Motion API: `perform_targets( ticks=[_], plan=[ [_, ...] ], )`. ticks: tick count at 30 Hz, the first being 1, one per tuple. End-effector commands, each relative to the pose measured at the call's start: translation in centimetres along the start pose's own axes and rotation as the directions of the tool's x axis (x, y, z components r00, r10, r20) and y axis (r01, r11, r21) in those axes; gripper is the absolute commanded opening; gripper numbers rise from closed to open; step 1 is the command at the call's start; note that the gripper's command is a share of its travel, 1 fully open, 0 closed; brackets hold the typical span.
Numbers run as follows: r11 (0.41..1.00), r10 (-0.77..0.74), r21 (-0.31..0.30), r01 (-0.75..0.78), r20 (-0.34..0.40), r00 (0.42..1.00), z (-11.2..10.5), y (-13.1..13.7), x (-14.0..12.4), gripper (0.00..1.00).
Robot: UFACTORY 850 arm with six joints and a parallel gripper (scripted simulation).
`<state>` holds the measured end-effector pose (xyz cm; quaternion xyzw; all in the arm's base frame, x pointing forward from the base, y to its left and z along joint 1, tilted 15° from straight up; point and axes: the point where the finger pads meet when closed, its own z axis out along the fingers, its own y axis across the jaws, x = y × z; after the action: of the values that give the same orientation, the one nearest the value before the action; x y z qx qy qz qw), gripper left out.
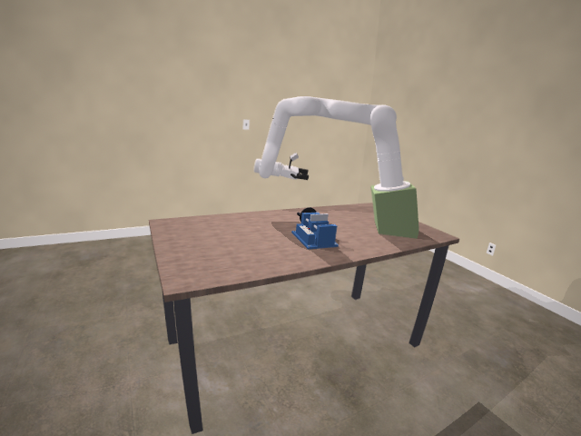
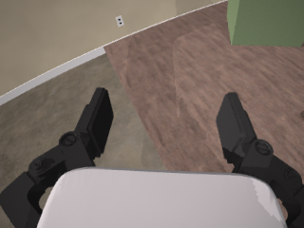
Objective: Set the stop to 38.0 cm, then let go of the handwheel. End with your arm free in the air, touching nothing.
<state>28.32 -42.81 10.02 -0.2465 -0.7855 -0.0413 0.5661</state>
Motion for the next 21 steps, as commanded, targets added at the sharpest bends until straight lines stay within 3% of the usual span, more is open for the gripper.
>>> perform_targets(
  ticks=[1, 21],
  plan=[
    [1.000, 0.001, 0.000, -0.001, 0.001, 1.000, -0.08, -0.04, 0.05, 1.00],
    [1.000, 0.001, 0.000, -0.001, 0.001, 1.000, -0.12, -0.10, 0.40, 1.00]
  ],
)
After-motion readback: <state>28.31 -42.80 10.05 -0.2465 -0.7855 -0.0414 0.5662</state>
